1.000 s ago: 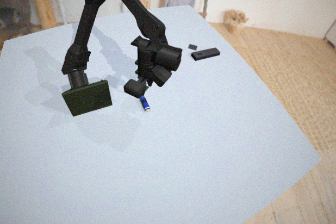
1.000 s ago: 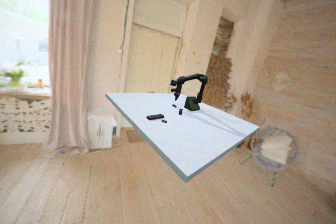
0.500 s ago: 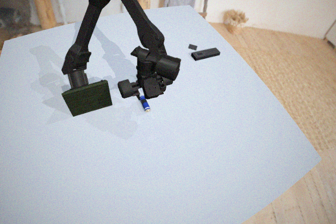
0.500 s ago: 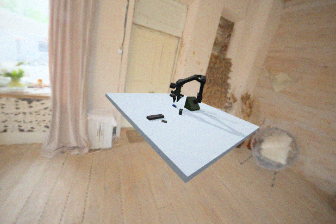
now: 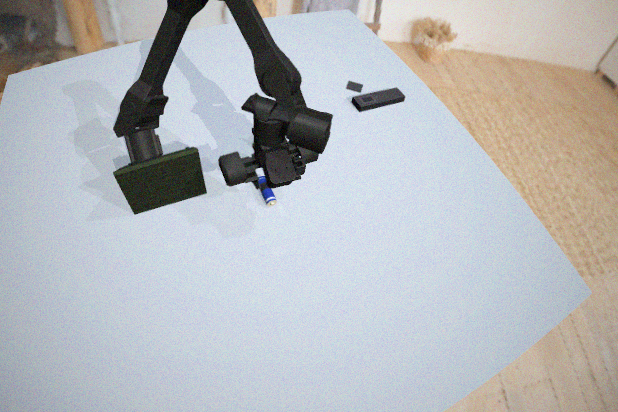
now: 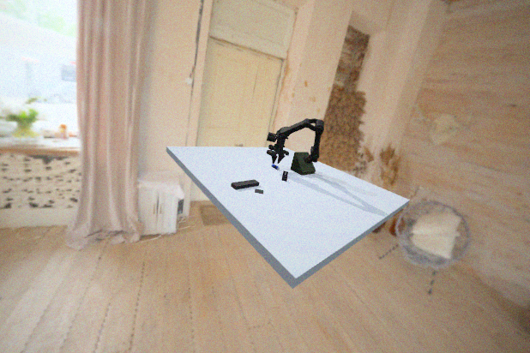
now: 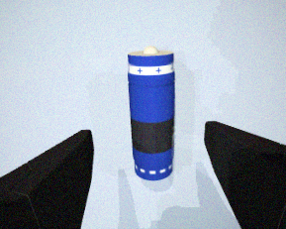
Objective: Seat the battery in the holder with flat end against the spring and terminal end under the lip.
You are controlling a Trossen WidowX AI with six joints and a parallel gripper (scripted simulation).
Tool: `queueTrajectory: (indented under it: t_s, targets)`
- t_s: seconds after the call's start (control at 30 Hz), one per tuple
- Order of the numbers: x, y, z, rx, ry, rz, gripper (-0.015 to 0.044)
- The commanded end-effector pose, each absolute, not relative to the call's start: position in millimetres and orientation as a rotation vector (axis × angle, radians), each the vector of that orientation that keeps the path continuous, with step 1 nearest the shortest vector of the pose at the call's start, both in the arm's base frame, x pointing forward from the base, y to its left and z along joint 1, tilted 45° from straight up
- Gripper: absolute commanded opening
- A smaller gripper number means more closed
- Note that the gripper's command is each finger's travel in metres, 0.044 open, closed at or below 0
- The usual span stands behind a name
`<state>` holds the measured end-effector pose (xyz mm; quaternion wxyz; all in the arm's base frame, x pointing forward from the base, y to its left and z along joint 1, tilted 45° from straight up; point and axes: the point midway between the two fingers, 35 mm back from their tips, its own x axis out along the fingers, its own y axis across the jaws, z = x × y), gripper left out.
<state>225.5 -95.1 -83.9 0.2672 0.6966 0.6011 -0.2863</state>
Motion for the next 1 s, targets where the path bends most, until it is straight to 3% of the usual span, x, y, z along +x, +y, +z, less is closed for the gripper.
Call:
queueTrajectory:
  t_s: [0.0, 0.6, 0.73, 0.97]
  targets:
    - [224.1, -88.1, -88.8, 1.891, 1.63, -0.776, 0.0237]
    - [226.0, -68.7, -107.1, 1.892, 1.632, -0.773, 0.0237]
    - [226.0, -68.7, -107.1, 1.892, 1.632, -0.773, 0.0132]
    - [226.0, -68.7, -107.1, 1.892, 1.632, -0.773, 0.0085]
